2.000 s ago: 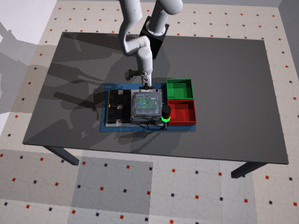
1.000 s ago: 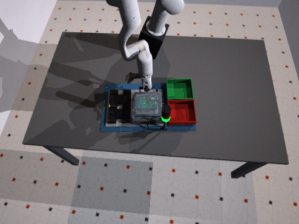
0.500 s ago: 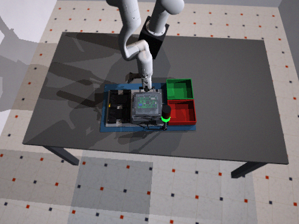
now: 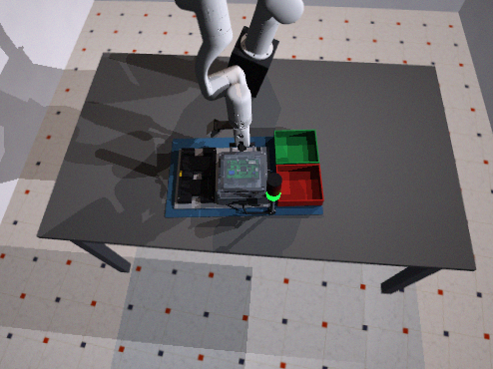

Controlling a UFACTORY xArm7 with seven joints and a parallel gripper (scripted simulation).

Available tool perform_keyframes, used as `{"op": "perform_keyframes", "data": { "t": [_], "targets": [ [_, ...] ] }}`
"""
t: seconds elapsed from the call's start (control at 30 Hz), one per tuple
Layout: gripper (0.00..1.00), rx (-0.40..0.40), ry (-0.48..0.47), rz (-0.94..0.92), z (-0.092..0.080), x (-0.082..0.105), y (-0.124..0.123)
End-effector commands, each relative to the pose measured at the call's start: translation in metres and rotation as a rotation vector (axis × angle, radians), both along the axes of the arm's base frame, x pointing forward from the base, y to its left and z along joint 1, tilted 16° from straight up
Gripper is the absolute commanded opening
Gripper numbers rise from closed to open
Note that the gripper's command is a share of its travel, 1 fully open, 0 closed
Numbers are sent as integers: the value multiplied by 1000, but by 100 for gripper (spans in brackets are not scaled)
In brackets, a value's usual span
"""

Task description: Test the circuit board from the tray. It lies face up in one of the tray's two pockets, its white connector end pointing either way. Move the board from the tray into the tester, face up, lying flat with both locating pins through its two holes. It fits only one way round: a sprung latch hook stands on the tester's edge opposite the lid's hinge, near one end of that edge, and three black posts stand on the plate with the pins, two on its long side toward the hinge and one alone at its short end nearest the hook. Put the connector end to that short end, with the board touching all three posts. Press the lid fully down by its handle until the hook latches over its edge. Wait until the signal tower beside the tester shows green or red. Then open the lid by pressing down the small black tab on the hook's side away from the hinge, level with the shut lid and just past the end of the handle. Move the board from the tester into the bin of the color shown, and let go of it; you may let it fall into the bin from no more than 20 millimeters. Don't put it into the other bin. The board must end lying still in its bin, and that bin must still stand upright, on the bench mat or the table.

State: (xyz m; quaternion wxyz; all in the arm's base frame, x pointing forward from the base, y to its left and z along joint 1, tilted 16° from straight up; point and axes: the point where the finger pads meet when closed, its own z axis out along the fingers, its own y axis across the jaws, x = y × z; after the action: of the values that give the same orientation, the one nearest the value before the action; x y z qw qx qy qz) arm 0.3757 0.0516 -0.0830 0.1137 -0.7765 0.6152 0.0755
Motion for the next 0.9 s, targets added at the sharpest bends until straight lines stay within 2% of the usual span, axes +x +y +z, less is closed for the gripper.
{"op": "perform_keyframes", "data": {
  "t": [0.0, 0.87],
  "targets": [
    [0, -1, -3, -1, 1, 1, 0],
    [0, 0, -3, -1, 4, 2, -1]
  ]
}}
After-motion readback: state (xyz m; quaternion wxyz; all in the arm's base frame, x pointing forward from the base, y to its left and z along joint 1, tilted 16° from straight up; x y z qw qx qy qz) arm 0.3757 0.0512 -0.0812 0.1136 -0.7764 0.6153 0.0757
